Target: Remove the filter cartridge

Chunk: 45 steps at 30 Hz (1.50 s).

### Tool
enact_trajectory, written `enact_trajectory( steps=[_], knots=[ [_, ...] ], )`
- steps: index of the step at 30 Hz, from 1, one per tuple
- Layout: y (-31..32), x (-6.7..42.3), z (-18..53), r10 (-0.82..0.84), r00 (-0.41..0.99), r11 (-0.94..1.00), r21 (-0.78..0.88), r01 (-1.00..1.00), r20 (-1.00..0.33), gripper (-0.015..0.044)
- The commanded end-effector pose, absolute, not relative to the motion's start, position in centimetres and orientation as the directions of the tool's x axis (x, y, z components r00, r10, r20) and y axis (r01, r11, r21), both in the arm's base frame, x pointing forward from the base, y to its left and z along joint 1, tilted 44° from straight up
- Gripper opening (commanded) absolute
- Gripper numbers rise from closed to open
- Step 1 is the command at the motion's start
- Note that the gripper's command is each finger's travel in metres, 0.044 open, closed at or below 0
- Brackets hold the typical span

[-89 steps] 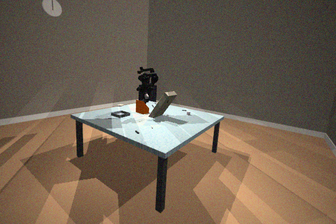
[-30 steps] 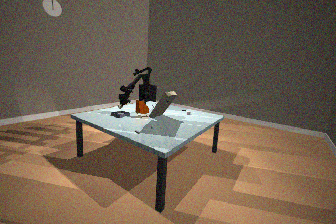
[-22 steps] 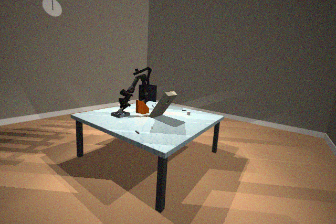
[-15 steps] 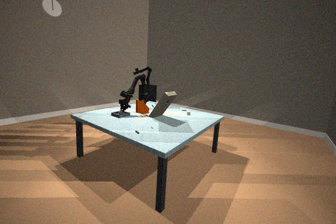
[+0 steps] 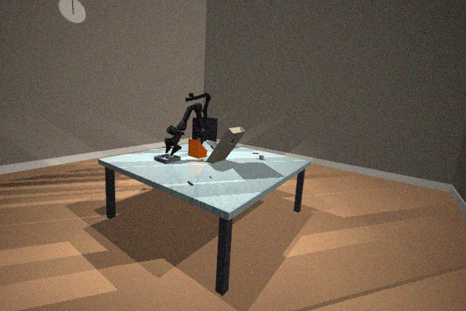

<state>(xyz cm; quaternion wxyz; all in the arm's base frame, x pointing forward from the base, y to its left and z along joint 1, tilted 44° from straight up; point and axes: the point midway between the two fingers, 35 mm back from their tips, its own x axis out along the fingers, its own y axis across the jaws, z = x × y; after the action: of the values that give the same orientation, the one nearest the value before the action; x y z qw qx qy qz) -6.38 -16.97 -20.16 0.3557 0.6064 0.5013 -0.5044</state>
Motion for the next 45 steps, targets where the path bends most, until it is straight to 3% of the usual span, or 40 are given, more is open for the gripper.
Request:
enact_trajectory(
  steps=[1, 8, 45],
  knots=[
    [-17.1, -6.4, -20.2, 0.247, -0.012, -0.244, -0.075, 0.967, -0.969, 0.0440],
    [-21.7, -7.2, -15.0, 0.248, -0.011, -0.244, -0.074, 0.967, -0.969, 0.0440],
    [-21.0, -7.2, -16.1, 0.246, -0.015, -0.241, -0.076, 0.968, -0.969, 0.0440]
  ],
)
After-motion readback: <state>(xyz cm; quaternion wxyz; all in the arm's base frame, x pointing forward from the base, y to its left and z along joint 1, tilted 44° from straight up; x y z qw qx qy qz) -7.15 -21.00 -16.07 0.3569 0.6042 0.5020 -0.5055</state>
